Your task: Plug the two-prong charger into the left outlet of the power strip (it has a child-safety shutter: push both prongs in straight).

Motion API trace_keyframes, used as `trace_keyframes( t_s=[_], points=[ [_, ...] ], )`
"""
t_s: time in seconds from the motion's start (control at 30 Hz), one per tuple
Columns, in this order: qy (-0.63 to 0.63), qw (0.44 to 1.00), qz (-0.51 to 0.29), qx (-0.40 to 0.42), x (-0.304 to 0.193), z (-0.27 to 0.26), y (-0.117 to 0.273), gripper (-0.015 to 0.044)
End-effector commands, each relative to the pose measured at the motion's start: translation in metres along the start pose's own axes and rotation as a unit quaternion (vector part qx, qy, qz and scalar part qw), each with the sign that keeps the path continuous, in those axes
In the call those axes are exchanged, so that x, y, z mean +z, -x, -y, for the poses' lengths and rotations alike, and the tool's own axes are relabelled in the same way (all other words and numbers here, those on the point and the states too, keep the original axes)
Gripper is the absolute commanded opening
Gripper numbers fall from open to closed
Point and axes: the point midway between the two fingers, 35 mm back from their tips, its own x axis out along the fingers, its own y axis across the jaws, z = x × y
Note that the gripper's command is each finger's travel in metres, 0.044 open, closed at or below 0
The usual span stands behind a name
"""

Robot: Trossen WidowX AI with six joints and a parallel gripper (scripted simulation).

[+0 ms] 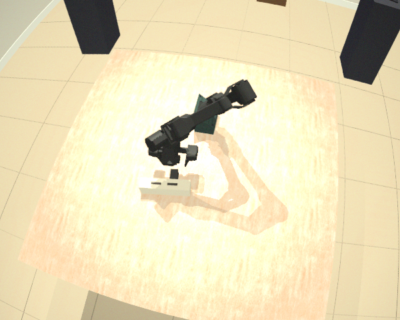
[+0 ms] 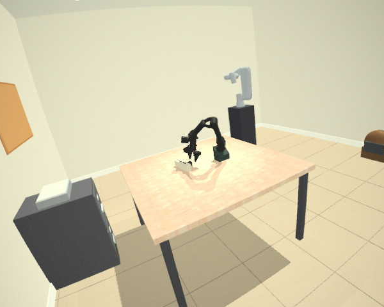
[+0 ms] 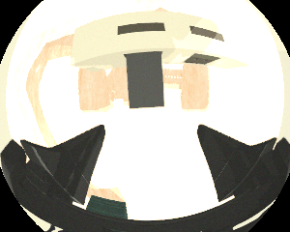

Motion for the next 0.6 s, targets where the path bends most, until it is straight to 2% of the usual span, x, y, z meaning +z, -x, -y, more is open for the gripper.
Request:
trace_keyframes(
  t_s=[0.0,0.07,0.57],
  points=[
    [-0.028,0.99,0.139,-0.007,0.0139,-0.0003,0.039,0.044],
    [-0.031,0.986,0.165,-0.008,0.0155,-0.0011,0.0467,0.044],
    [-0.031,0.986,0.165,-0.008,0.0155,-0.0011,0.0467,0.044]
  ],
)
